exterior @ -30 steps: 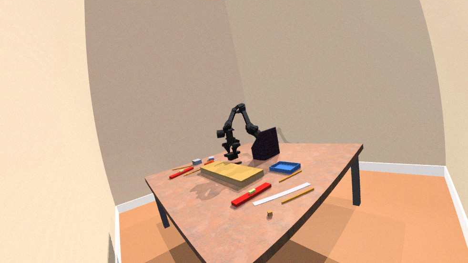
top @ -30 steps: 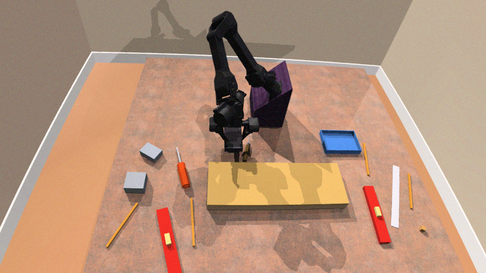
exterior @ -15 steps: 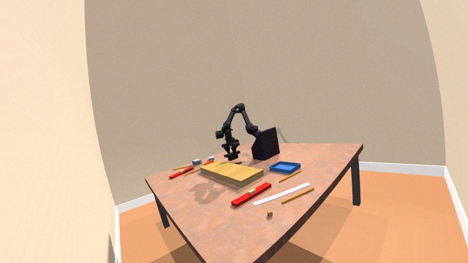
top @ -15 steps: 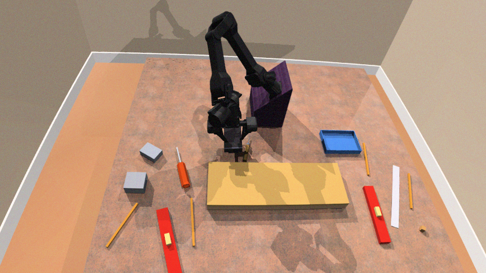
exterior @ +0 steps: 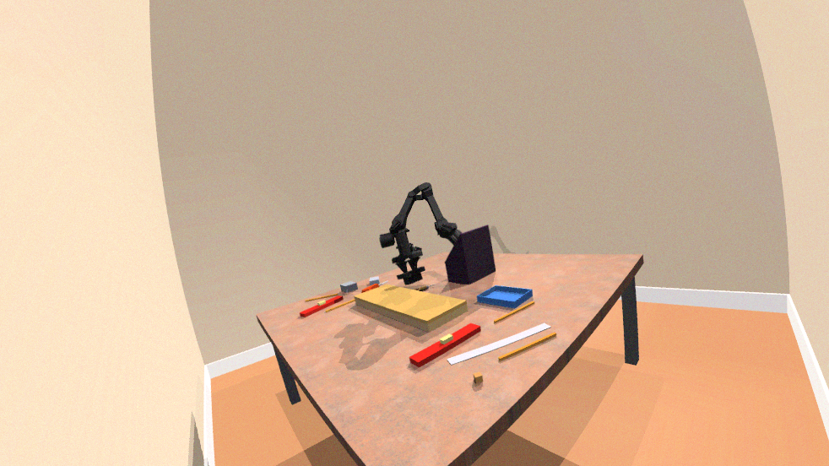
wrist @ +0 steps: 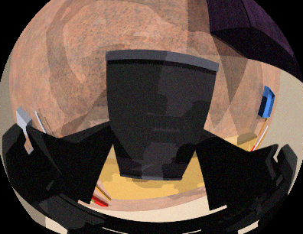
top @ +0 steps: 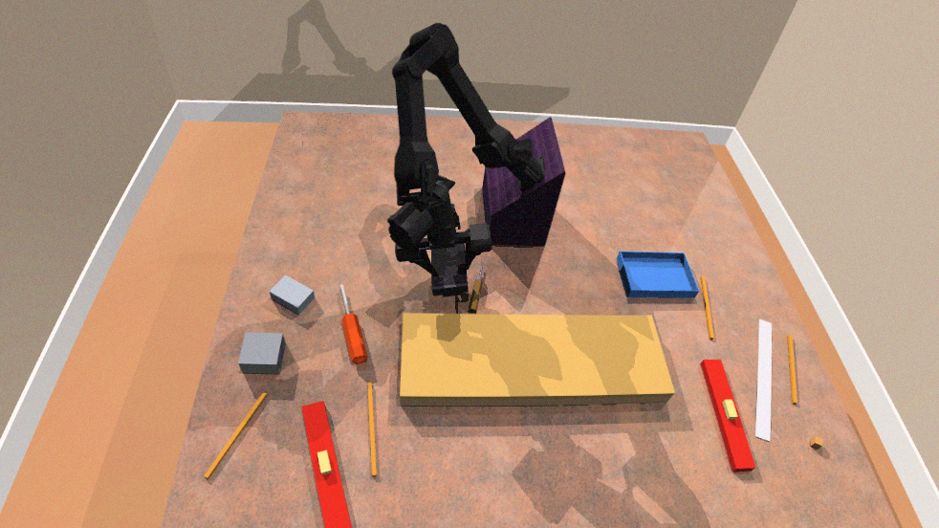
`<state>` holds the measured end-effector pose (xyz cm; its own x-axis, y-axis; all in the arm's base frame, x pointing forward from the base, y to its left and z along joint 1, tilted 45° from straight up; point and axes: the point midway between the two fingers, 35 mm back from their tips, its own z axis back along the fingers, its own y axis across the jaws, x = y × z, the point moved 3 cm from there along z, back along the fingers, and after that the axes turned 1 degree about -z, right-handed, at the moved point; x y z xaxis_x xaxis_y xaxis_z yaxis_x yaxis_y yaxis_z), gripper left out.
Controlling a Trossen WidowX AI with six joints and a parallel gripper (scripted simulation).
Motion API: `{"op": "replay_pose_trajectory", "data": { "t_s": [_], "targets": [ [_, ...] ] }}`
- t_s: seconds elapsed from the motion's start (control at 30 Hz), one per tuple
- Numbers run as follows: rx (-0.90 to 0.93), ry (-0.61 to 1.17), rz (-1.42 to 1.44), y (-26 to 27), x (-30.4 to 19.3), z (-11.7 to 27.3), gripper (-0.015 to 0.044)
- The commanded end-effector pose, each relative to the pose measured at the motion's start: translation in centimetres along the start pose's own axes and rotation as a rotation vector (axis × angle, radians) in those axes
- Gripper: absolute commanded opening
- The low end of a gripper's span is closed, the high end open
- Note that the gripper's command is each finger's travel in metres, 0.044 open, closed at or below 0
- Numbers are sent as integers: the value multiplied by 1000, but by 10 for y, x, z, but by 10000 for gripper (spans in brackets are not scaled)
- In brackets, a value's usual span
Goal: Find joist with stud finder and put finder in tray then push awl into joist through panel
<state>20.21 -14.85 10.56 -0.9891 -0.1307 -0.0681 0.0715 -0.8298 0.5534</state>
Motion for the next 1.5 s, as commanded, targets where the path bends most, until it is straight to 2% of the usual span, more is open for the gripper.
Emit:
{"op": "replay_pose_trajectory", "data": {
  "t_s": [0.0,1.47],
  "targets": [
    [-28,5,2,2,-1,1,0],
    [-332,1,-15,20,-1,-1,0]
  ]
}}
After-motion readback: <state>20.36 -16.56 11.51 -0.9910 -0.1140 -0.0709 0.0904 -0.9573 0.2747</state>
